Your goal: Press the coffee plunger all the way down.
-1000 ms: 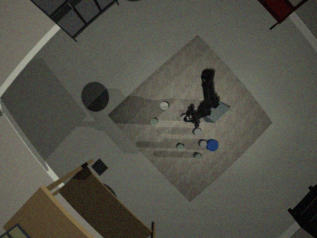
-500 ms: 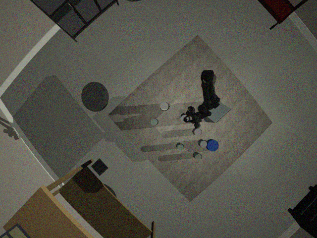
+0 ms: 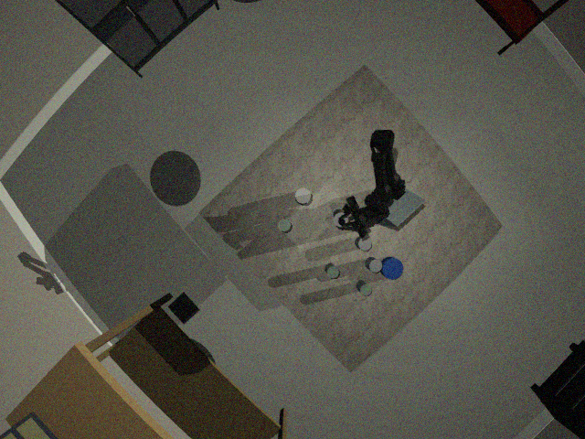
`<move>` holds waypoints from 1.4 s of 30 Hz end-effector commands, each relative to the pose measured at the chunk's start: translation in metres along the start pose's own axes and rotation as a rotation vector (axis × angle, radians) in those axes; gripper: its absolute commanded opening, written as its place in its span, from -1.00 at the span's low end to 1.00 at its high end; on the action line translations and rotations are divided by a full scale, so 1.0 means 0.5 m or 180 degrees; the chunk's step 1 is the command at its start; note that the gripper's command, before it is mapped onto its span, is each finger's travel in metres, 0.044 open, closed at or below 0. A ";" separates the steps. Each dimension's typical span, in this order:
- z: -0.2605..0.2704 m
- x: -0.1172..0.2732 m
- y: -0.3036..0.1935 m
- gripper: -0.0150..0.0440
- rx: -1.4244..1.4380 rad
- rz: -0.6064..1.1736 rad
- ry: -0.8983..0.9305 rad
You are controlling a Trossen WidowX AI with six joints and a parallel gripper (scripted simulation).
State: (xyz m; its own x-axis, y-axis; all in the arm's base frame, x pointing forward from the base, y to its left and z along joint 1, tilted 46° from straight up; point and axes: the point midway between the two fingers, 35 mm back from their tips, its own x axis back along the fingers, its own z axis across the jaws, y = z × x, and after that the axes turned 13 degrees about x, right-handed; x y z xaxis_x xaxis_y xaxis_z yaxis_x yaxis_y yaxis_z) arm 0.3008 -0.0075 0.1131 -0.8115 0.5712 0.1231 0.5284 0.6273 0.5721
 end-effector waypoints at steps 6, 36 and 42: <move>0.002 -0.003 -0.007 -0.08 0.0037 0.0048 -0.0010; 0.001 -0.001 0.000 1.00 0.0009 0.0010 -0.0003; -0.008 0.006 0.047 1.00 -0.0190 -0.0179 0.0008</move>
State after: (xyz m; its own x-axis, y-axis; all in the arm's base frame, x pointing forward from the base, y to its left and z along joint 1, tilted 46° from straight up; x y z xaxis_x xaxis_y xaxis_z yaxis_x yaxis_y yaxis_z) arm 0.3046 -0.0019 0.1194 -0.8204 0.5611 0.1100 0.5083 0.6277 0.5896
